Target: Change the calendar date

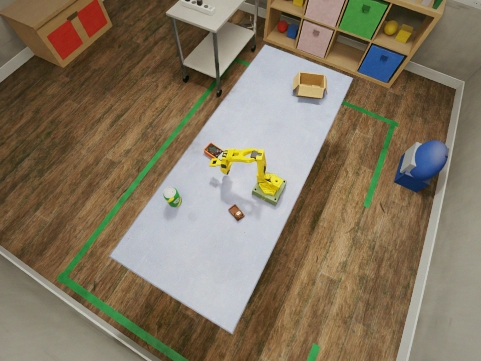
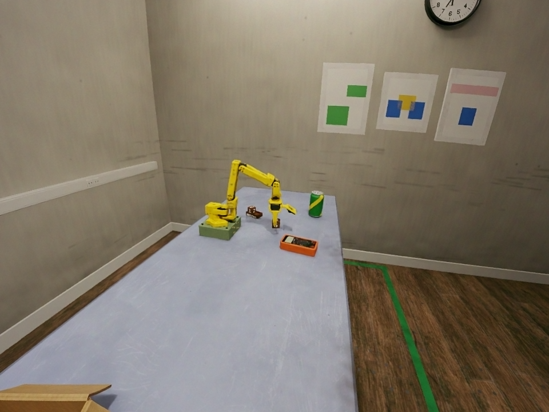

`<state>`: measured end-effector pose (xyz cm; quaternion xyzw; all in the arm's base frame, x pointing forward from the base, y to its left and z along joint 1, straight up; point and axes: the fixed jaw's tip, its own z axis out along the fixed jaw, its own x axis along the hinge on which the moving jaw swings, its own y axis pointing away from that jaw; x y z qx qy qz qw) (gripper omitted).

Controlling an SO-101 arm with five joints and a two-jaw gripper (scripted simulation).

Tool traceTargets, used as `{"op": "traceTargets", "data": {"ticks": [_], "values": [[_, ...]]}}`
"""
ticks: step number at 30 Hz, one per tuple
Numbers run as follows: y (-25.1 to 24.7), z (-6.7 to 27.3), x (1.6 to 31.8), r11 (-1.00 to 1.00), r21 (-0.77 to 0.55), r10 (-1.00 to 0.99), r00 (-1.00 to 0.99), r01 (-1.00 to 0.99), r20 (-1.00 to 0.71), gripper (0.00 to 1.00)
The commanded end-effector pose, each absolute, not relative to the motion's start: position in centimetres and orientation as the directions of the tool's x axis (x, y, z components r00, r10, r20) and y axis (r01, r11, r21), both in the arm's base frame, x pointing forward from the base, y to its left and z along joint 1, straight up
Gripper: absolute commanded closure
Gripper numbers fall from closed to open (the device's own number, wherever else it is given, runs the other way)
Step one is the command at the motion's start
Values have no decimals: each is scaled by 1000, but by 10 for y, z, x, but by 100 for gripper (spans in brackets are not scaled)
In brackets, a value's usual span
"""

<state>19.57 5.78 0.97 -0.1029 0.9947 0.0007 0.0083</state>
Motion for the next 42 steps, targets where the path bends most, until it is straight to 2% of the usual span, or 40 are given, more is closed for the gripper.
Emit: {"op": "traceTargets", "data": {"ticks": [1, 42], "values": [[60, 8, 193, 979, 1, -206, -979, -206, -12, 100], [60, -6, 193, 979, 1, -206, -979, -206, -12, 100]]}}
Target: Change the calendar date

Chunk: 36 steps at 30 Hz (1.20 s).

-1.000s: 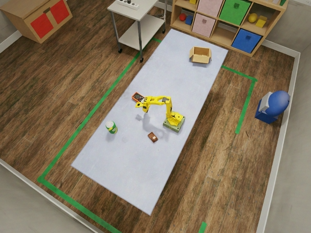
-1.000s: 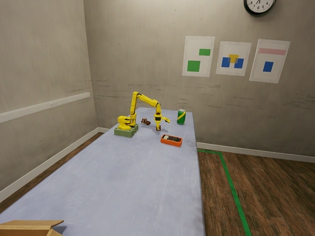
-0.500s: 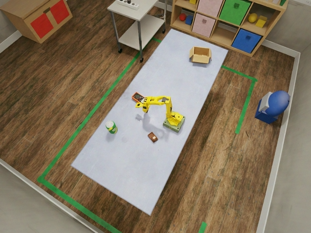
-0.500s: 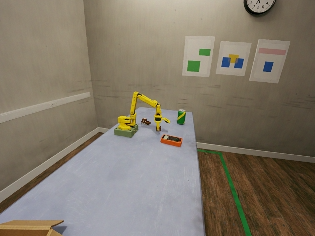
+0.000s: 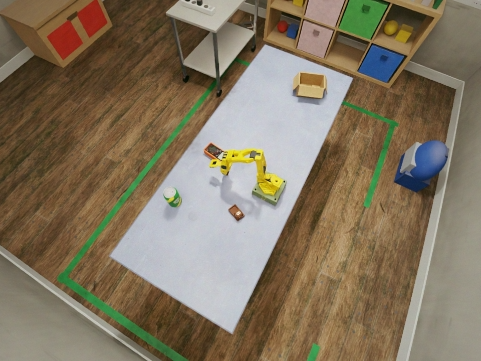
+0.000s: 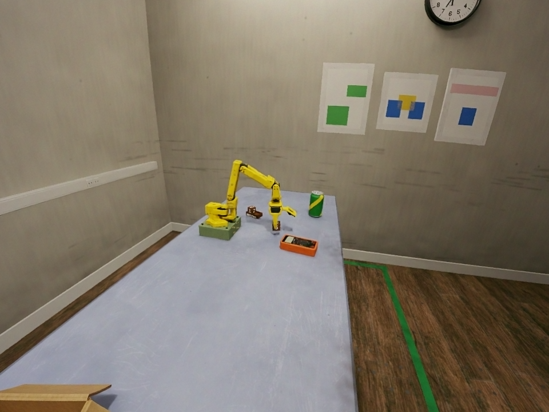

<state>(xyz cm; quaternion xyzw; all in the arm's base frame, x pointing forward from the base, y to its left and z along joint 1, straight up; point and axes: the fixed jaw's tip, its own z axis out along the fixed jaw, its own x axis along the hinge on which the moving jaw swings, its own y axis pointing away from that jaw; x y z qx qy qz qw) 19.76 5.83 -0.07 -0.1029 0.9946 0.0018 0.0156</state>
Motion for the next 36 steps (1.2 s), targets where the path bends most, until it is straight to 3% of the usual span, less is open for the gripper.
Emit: {"op": "traceTargets", "data": {"ticks": [1, 36], "values": [[60, -6, 193, 979, 1, -206, -979, -206, -12, 100], [60, -19, 194, 979, 1, -206, -979, -206, -12, 100]]}}
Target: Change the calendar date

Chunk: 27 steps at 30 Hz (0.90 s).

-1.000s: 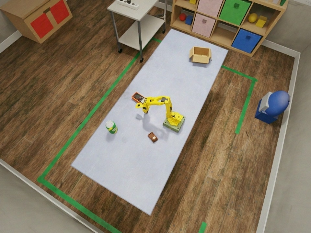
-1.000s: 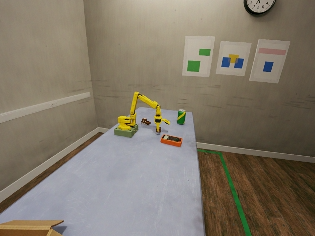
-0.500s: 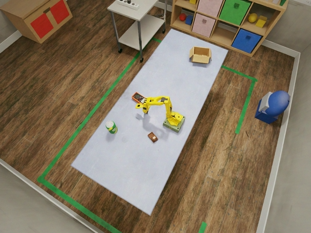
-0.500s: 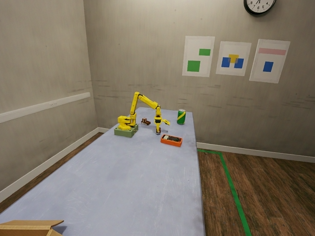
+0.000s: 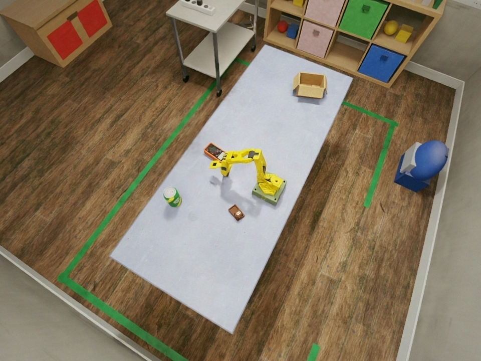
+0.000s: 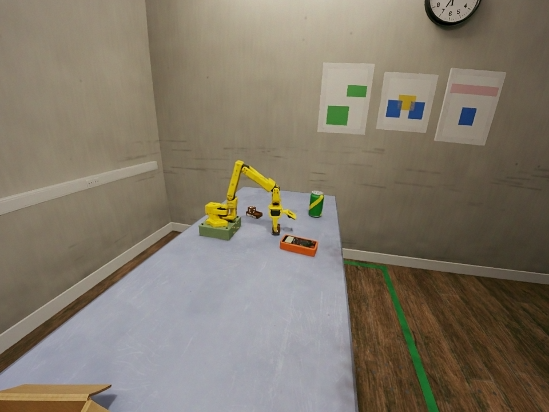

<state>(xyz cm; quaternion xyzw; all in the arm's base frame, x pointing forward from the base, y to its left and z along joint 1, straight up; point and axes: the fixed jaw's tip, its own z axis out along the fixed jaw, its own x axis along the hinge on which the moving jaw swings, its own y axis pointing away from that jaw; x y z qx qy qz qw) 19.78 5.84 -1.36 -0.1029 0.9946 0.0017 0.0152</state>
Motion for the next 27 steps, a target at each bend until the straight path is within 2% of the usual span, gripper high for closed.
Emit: {"op": "traceTargets", "data": {"ticks": [1, 27], "values": [[60, -20, 194, 979, 1, -206, -979, -206, -12, 100], [60, -28, 194, 979, 1, -206, -979, -206, -12, 100]]}}
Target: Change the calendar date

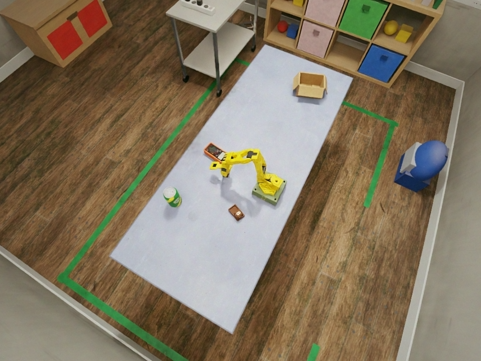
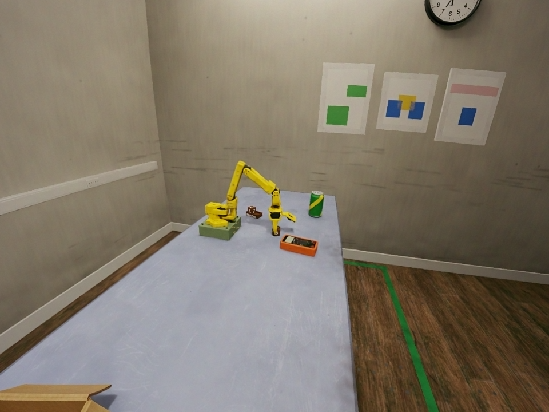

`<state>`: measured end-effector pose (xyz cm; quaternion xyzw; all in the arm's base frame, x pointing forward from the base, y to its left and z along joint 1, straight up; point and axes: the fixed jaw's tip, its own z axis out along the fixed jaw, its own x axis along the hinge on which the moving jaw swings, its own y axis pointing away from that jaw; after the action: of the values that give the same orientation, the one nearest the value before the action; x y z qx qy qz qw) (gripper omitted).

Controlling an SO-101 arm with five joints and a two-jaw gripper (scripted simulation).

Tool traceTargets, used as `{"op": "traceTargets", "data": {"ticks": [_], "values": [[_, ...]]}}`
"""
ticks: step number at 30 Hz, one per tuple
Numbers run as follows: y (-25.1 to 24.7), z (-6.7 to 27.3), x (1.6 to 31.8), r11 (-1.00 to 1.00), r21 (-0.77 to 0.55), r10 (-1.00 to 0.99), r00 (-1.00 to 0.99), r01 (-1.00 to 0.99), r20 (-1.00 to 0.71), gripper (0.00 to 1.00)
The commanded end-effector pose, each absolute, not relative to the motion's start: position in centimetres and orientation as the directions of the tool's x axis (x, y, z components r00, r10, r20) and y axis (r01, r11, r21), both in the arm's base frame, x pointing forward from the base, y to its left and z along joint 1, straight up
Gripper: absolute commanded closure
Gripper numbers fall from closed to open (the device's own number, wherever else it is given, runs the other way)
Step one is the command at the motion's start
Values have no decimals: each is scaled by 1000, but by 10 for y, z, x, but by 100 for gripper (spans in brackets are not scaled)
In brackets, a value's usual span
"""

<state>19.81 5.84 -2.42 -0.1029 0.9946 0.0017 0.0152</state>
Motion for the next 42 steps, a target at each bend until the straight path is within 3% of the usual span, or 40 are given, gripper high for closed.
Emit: {"op": "traceTargets", "data": {"ticks": [1, 12, 24, 42], "values": [[60, -28, 194, 979, 1, -206, -979, -206, -12, 100], [60, -28, 194, 979, 1, -206, -979, -206, -12, 84], [60, -28, 194, 979, 1, -206, -979, -206, -12, 81], [60, -28, 194, 979, 1, -206, -979, -206, -12, 66]]}}
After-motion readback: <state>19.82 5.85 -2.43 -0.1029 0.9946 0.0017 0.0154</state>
